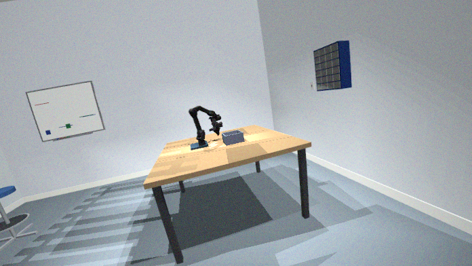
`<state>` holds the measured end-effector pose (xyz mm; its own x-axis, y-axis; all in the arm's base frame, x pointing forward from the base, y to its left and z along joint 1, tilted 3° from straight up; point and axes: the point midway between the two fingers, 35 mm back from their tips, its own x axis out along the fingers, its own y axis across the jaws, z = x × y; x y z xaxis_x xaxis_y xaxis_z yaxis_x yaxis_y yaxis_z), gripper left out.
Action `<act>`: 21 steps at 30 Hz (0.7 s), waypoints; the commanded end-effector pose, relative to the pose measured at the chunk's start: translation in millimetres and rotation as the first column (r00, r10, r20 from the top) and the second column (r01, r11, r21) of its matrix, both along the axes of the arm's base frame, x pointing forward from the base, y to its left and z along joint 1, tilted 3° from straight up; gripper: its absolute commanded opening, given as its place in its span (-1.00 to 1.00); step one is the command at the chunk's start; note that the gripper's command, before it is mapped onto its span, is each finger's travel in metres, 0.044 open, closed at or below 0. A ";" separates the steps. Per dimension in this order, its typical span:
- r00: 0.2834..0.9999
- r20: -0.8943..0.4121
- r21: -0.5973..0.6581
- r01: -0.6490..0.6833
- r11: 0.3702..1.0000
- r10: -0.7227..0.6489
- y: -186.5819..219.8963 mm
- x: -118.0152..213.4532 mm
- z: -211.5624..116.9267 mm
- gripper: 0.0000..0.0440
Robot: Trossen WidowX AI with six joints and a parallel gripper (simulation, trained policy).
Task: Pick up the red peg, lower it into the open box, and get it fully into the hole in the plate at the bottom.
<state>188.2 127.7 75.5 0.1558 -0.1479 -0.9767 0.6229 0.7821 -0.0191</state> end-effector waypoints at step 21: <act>0.955 0.185 -0.024 0.242 0.970 -0.234 -60.2 72.9 64.8 -1.00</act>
<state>249.8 78.0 137.6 0.2740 -0.2251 -0.9350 0.7708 0.6328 0.0736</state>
